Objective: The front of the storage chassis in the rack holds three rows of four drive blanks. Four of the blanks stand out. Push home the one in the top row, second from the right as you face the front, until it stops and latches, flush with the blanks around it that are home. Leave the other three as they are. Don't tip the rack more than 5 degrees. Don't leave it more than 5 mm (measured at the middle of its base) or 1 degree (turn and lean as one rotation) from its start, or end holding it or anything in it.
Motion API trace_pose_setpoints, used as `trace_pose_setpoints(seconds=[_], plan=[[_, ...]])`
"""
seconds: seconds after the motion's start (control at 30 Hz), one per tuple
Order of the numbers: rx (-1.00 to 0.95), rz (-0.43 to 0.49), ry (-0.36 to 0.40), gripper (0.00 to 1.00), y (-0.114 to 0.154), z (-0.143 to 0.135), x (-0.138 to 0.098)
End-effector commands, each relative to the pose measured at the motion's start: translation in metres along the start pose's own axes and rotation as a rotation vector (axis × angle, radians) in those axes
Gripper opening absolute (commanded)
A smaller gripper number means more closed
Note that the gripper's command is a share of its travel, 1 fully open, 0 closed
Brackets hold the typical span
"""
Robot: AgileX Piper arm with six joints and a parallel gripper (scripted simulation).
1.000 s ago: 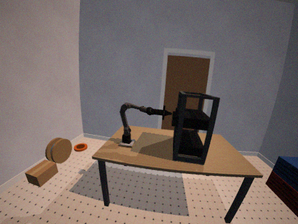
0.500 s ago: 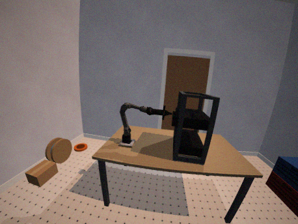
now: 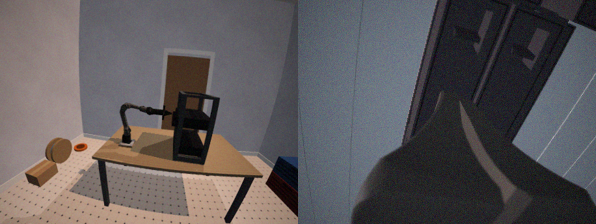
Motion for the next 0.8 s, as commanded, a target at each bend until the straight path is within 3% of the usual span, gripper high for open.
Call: trace_pose_setpoints(seconds=[0.0, 0.77], plan=[[0.000, 0.000, -0.004, 0.00, 0.000, 0.002, -0.001], [0.000, 0.000, -0.004, 0.00, 0.000, 0.003, 0.009]])
Point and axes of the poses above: the point where the finger pads meet when closed, its own x axis out along the fingers, its own z axis across the jaws, y = z × x, the point moved 10 cm from there along -x, back along the fingers, and after that the axes turned 9 degrees about x, right-handed, at the moved point
